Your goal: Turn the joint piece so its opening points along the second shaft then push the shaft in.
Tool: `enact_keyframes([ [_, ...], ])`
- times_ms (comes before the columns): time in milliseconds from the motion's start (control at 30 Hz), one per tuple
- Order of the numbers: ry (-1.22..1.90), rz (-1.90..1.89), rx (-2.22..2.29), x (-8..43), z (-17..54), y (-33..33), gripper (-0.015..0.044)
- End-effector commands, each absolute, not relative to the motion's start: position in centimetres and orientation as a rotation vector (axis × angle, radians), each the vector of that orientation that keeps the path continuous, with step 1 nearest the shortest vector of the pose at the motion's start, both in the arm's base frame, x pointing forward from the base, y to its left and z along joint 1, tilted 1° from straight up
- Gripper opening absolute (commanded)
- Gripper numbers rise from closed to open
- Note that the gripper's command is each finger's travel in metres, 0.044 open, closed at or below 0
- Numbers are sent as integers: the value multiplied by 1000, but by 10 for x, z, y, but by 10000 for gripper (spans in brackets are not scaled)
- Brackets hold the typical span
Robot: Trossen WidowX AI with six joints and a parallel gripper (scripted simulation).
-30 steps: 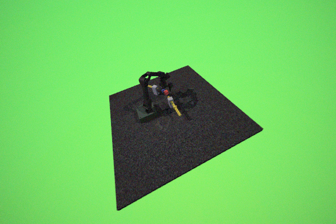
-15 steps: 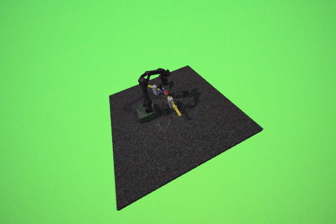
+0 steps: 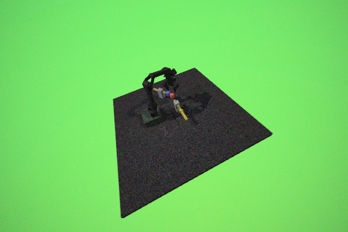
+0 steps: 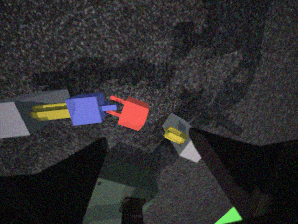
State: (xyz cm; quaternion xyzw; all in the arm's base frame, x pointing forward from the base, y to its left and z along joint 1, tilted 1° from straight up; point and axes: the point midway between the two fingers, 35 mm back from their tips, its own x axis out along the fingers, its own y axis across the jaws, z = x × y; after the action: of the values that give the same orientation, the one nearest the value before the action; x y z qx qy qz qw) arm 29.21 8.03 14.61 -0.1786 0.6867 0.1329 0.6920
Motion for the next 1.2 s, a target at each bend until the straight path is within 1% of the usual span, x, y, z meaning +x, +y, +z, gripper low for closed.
enact_keyframes([
  [0, 1537, 197, -264, 291, 160, 79, 440],
  [433, 1537, -101, 123, 283, 196, 74, 440],
  [667, 1536, -116, 143, 283, 198, 74, 440],
  [733, 1536, -117, 142, 284, 193, 65, 440],
  [900, 1534, -123, 138, 284, 161, 11, 440],
  [1167, 1530, -181, 191, 284, 159, 9, 440],
])
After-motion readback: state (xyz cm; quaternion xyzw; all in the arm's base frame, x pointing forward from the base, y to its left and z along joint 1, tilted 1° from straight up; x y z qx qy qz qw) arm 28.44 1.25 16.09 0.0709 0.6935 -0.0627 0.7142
